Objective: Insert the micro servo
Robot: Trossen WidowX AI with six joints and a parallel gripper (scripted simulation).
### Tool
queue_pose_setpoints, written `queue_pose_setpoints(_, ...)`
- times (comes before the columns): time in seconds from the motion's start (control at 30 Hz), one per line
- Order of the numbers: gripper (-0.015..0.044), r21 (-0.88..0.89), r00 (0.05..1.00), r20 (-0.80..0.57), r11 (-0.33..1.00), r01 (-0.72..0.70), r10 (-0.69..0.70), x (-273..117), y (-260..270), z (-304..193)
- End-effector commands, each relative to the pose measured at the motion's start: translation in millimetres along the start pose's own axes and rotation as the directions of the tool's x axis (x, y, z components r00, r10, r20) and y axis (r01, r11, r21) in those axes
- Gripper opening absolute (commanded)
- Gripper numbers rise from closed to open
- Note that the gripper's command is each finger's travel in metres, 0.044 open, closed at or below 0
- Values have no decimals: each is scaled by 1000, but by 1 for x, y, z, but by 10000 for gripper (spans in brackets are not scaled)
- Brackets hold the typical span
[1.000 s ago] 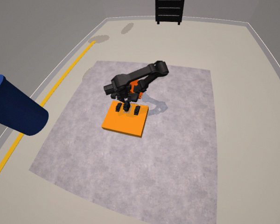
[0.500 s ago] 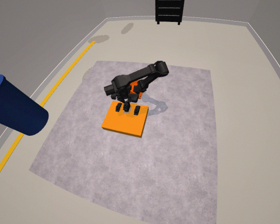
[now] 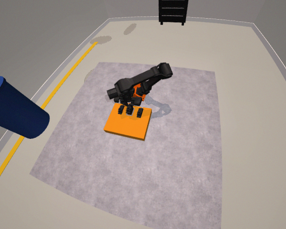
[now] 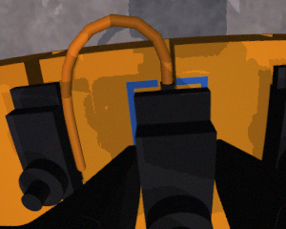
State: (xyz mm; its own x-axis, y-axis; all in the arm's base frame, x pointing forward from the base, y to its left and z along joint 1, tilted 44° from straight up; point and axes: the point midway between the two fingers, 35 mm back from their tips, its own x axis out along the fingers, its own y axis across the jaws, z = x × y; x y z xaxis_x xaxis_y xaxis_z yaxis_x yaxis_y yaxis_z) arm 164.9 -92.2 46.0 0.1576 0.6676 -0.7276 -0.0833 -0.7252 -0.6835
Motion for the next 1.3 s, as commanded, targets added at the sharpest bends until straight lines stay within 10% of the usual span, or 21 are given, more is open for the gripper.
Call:
queue_pose_setpoints(0.0, 0, 1, 1000, -4, 1000, -1, 1, 4, 0, 0)
queue_pose_setpoints(1.27, 0, 1, 1000, -5, 1000, 0, 0, 32, 0, 0)
